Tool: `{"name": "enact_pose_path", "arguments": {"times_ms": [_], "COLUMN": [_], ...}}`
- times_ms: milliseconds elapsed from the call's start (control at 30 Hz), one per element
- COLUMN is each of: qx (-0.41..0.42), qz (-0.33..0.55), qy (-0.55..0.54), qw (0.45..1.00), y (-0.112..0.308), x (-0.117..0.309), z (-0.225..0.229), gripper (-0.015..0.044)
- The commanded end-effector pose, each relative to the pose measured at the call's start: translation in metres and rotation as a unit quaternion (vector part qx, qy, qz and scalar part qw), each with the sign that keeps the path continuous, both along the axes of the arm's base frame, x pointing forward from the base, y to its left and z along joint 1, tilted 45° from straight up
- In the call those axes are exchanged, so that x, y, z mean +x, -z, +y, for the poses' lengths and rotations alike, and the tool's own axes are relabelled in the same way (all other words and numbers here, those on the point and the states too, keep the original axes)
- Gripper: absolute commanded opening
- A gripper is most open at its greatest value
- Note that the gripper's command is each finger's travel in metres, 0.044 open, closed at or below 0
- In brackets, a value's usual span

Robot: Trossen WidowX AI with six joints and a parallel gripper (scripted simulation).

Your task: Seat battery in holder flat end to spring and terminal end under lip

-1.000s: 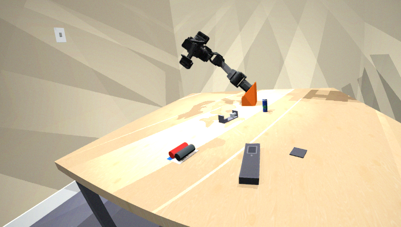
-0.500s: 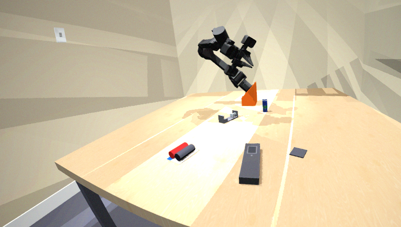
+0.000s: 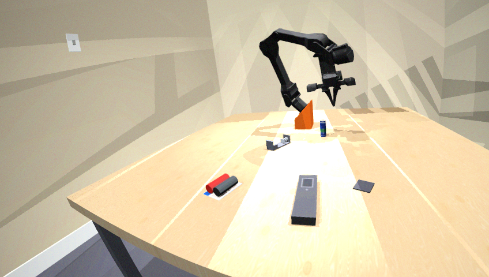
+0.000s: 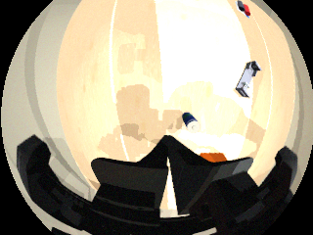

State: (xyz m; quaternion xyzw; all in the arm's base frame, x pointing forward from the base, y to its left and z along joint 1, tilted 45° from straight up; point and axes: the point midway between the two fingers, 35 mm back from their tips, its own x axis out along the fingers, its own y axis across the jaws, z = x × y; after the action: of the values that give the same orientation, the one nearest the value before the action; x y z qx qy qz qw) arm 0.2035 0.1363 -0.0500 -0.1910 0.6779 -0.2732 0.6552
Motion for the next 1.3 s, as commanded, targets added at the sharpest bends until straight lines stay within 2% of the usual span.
{"name": "enact_pose_path", "arguments": {"times_ms": [0,133,467,1267], "qx": [-0.048,-0.047,-0.049,-0.049], "qz": [0.008,0.007,0.007,0.007], "qy": [-0.004,-0.004,-0.004,-0.004], "qw": [0.999,0.999,0.999,0.999], "y": [0.002,0.007,0.060,0.034], "x": [-0.008,-0.008,-0.014,-0.015], "z": [-0.002,-0.006,-0.058,-0.083], "gripper": [0.0000,0.0000,0.0000,0.0000]}}
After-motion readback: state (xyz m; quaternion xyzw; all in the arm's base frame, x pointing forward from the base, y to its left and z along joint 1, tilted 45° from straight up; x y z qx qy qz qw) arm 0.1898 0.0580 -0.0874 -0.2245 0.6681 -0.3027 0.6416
